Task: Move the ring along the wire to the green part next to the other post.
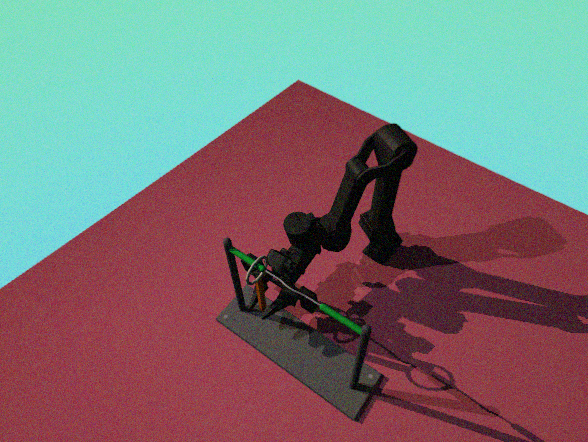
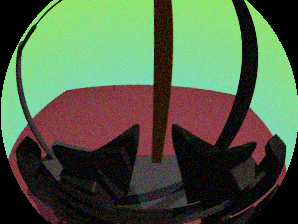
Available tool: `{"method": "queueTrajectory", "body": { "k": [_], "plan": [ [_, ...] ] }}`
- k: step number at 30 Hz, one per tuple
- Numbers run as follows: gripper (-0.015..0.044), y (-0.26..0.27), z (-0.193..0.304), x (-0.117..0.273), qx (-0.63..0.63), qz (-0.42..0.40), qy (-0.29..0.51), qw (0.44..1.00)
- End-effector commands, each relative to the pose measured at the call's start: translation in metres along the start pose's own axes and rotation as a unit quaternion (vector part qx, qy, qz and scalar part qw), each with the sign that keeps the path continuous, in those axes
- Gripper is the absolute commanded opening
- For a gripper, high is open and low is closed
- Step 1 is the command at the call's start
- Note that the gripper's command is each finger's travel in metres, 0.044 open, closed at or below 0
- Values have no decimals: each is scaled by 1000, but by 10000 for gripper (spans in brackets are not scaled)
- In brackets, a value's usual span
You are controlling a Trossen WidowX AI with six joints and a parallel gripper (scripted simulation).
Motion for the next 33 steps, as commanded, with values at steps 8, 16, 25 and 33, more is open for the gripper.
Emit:
{"method": "queueTrajectory", "body": {
  "k": [8,16,25,33],
  "plan": [
    [160,-1,2,-2,-5,1,3,1000],
    [160,-1,2,-2,-5,1,3,1000],
    [160,-1,2,-2,-5,1,3,1000],
    [55,0,1,-2,-1,0,2,1000]
  ]
}}
Point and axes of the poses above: the point midway between the two fingers, 35 mm back from their tips, its own x axis back along the fingers, its own y axis across the jaws, z = x × y, the point moved 2 cm from there along x, back along the fingers, and after that the axes turned 5 degrees about x, right-handed, at the moved point
